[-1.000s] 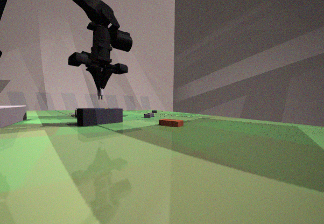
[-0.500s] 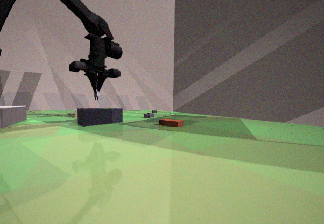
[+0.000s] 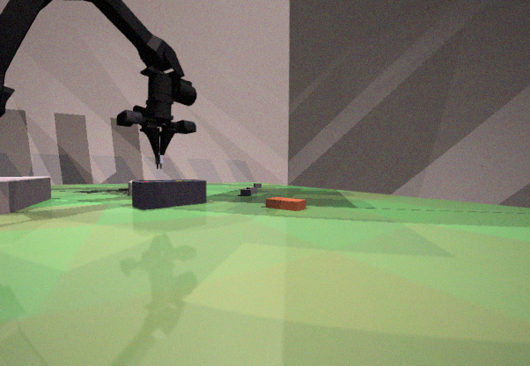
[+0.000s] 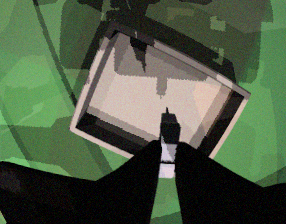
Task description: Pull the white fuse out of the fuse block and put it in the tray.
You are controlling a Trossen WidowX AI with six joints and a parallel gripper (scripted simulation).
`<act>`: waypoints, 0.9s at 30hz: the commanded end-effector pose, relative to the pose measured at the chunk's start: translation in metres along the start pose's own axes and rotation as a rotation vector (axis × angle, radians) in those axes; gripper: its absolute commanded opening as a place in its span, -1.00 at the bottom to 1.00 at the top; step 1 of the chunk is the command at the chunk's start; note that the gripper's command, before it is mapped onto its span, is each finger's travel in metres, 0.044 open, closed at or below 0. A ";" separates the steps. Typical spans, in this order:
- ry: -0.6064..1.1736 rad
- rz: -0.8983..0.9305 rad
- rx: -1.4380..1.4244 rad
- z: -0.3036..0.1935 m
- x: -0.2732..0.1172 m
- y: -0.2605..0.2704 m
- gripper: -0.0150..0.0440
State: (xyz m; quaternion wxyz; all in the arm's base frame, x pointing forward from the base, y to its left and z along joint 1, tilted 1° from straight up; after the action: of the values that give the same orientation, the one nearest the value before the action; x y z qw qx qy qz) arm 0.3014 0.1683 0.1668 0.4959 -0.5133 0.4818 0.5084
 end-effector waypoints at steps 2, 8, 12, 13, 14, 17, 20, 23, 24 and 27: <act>0.002 0.007 0.005 0.000 0.010 0.001 -0.49; 0.002 0.007 0.005 0.000 0.019 0.001 -0.49; 0.002 0.007 0.005 0.000 0.026 0.001 -0.49; 0.002 0.007 0.005 0.000 0.027 0.001 -0.49; 0.002 0.007 0.005 0.000 0.029 0.001 -0.49; 0.002 0.007 0.005 0.000 0.034 0.002 -0.49; 0.002 0.007 0.005 0.000 0.036 0.002 -0.49; 0.001 0.002 0.000 0.000 0.033 0.000 -0.40; 0.001 0.002 0.000 0.000 0.033 0.000 -0.31; 0.001 0.002 0.000 0.000 0.033 0.000 -0.05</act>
State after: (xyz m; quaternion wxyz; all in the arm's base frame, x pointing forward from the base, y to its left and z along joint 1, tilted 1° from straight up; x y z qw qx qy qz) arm 0.3015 0.1689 0.1338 0.4951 -0.5131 0.4825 0.5087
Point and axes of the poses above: the point midway between the two fingers, 35 mm back from their tips, its own x axis out along the fingers, its own y axis across the jaws, z = x × y, the point moved 8 cm from there along -x, back along the fingers, and after that the axes turned 15 degrees about x, right-handed, at the moved point
